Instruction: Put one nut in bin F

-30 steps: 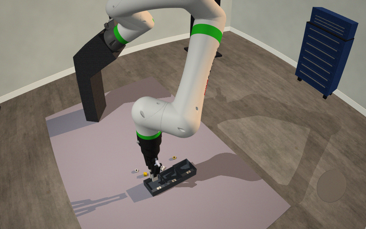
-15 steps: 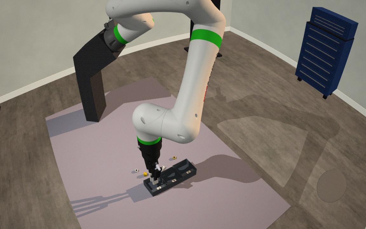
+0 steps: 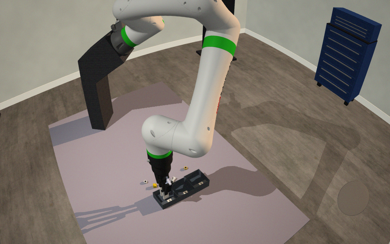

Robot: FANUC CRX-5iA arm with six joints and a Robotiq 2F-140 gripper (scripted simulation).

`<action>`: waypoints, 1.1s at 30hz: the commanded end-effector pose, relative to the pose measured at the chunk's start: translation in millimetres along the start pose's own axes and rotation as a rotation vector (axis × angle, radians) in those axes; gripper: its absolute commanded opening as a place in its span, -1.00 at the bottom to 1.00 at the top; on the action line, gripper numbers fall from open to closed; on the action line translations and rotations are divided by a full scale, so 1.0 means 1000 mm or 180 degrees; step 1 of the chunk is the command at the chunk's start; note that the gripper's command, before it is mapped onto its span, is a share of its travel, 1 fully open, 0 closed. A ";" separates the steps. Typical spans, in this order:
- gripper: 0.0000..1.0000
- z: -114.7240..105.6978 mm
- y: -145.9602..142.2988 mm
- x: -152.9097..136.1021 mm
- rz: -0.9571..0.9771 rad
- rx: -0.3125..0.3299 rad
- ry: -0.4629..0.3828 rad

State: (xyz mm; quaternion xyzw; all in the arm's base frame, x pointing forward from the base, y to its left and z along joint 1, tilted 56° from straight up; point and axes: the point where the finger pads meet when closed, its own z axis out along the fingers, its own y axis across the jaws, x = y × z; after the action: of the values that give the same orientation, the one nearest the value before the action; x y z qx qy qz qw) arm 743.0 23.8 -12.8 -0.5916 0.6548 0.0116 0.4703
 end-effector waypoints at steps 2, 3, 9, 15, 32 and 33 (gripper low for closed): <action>-0.87 0.000 0.000 0.000 0.0000 0.0001 0.0001; -0.87 0.000 0.000 0.000 0.0000 0.0001 0.0001; -0.87 0.000 0.000 0.000 0.0000 0.0001 0.0001; -0.63 0.000 0.000 0.000 0.0000 0.0001 0.0001; -0.63 -0.006 0.000 0.000 0.0000 0.0001 0.0001; -0.63 -0.008 0.000 0.000 0.0000 0.0001 0.0001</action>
State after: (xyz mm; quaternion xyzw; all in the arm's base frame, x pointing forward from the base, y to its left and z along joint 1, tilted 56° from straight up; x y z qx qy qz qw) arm 740.7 21.5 -10.6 -0.5916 0.6548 0.0116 0.4703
